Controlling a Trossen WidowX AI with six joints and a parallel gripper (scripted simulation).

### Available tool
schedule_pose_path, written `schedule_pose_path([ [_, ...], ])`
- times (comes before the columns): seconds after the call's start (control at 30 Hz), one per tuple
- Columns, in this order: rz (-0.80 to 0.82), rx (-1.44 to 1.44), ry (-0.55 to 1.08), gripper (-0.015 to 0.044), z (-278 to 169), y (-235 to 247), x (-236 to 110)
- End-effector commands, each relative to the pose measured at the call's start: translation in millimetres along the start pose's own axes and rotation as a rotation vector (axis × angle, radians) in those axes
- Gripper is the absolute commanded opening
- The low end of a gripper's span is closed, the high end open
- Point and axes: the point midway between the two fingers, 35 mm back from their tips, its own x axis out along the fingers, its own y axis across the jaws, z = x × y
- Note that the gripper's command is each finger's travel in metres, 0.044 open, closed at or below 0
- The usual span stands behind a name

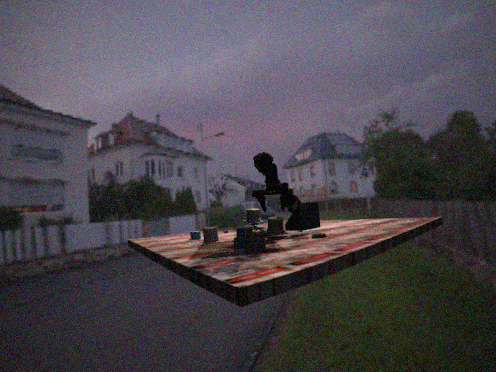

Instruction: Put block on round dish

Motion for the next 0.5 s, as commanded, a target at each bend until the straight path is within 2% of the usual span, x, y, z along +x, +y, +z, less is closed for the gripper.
schedule_pose_path([
  [0.0,0.006,-0.01,-0.005,0.044,2,0,10],
  [0.47,0.006,-0.01,-0.005,0.044,3,-1,29],
])
